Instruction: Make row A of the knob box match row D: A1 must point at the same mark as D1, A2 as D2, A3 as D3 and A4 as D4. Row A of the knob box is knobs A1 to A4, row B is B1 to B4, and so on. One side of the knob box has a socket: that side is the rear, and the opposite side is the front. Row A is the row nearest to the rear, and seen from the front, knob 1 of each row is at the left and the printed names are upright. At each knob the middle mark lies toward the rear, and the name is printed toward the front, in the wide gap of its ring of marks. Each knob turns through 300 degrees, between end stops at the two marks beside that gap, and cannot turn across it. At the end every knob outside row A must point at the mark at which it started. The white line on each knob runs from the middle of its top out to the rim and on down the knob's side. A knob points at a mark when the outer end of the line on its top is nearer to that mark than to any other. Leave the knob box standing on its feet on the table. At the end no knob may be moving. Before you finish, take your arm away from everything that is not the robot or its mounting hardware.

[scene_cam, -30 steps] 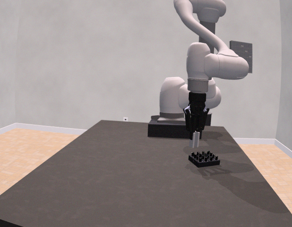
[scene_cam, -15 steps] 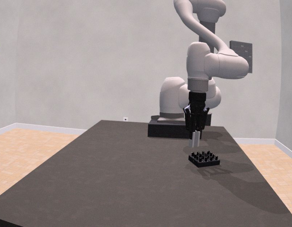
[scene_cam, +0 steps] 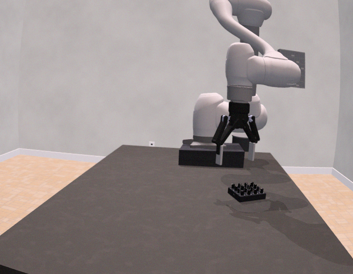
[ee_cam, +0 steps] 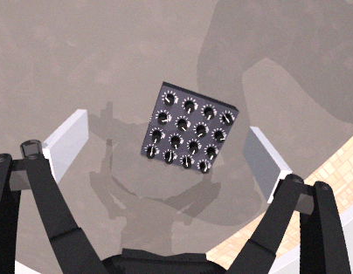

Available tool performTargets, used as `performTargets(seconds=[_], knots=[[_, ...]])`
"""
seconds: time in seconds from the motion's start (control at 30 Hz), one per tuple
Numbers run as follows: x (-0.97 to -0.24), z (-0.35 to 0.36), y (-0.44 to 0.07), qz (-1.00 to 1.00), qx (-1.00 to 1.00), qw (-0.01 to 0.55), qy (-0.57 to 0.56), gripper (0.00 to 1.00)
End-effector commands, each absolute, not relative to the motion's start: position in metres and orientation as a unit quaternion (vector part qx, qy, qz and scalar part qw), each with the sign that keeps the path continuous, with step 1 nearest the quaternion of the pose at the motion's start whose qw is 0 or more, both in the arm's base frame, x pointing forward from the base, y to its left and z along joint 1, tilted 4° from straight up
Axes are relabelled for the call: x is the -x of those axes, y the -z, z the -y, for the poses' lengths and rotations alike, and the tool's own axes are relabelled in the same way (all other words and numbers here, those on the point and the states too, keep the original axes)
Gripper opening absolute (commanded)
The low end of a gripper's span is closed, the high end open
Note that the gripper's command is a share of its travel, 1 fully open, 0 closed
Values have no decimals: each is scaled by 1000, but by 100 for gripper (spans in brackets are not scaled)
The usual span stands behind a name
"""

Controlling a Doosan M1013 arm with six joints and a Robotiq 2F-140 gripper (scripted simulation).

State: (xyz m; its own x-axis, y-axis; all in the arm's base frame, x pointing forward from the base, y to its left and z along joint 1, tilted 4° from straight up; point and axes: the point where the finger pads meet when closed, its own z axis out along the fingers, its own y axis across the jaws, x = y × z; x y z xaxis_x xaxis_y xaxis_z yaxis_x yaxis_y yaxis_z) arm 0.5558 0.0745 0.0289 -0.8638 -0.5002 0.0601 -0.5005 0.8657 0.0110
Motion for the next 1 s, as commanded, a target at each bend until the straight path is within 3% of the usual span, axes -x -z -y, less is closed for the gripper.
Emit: performTargets(seconds=[0.0,0.3,0.97], knots=[[-557,-75,-45,965,-259,31,-2,100],[-559,-76,-92,965,-259,31,-2,100],[-560,-76,-98,965,-259,31,-2,100]])
